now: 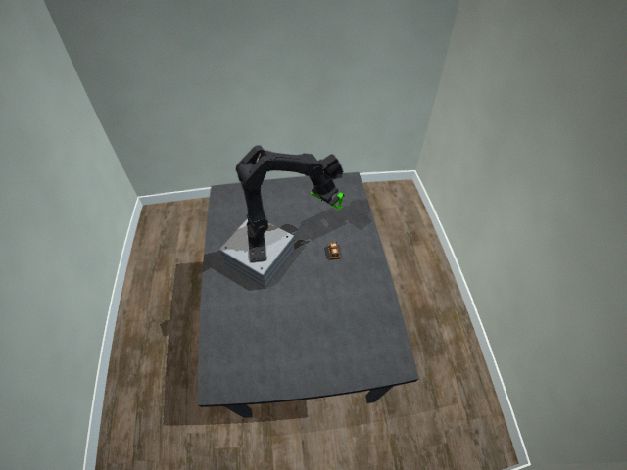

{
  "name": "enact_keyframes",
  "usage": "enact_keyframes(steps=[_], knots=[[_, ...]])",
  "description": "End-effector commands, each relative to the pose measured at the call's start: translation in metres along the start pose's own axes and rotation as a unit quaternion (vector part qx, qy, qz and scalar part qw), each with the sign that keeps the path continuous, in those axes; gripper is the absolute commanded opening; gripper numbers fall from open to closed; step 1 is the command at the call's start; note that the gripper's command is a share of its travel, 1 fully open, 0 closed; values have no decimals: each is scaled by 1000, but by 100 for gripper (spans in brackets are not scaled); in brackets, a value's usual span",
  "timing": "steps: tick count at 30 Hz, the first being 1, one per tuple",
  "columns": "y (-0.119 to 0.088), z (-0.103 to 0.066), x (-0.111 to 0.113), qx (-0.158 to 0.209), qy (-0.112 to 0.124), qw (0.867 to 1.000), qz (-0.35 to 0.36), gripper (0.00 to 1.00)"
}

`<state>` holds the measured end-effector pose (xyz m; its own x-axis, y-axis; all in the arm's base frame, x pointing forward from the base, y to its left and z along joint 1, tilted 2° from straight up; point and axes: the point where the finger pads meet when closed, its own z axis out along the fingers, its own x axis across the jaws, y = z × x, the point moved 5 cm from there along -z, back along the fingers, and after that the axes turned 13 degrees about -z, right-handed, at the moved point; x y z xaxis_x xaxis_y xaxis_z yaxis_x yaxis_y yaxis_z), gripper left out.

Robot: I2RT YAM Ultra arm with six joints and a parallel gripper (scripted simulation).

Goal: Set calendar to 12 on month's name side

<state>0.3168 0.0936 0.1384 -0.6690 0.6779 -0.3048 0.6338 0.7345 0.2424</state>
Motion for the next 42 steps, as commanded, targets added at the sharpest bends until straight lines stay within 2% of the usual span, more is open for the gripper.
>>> enact_keyframes(steps=[1,3,7,11,16,22,38,42], knots=[[-7,-3,4,15,22,999,28,100],[-19,10,-14,51,39,994,91,100],[-31,20,-30,80,54,984,147,100],[-52,35,-51,123,76,962,233,100],[-67,44,-64,150,90,942,288,100],[-70,46,-67,155,93,937,300,100],[-70,46,-67,156,93,936,302,100],[-71,48,-66,159,88,925,333,100]])
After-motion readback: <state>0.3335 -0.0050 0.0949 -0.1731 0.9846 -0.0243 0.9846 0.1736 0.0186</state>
